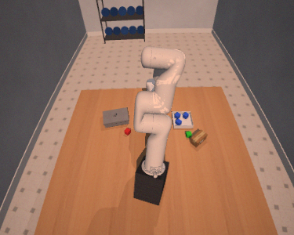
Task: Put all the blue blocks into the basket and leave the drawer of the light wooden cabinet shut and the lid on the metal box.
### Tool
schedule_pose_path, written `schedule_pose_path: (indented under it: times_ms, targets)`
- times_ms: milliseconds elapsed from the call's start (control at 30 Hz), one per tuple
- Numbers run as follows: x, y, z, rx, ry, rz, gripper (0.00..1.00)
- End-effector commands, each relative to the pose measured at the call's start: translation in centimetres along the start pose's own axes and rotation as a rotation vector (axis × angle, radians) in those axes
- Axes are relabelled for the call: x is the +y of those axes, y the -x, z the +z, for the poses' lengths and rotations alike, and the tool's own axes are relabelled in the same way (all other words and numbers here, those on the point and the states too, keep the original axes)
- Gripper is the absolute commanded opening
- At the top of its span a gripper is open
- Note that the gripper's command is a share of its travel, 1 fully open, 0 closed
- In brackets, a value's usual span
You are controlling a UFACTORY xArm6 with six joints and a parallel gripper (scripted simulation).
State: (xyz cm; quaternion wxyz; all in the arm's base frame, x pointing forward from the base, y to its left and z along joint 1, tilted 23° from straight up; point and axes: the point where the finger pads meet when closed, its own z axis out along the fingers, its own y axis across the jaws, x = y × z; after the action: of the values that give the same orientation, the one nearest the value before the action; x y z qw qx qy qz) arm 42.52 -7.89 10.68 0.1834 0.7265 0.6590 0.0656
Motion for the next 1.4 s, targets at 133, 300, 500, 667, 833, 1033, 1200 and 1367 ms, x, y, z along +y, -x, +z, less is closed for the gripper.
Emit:
schedule_pose_path:
  times_ms: [133, 300, 500, 667, 833, 1033, 1200, 1367]
  targets:
    - [0.1, 0.0, 0.0, 0.000, 0.003, 0.000, 0.24]
    - [0.1, 0.0, 0.1, 0.000, 0.003, 0.000, 0.24]
    - [0.1, 0.0, 0.5, 0.000, 0.003, 0.000, 0.24]
    - [0.1, 0.0, 0.7, 0.000, 0.003, 0.000, 0.24]
    - [0.1, 0.0, 1.1, 0.000, 0.003, 0.000, 0.24]
    - [0.1, 0.0, 1.7, 0.000, 0.003, 0.000, 0.24]
    - [0.1, 0.0, 1.9, 0.000, 0.003, 0.000, 0.24]
    - [0.1, 0.0, 2.3, 0.000, 0.003, 0.000, 0.24]
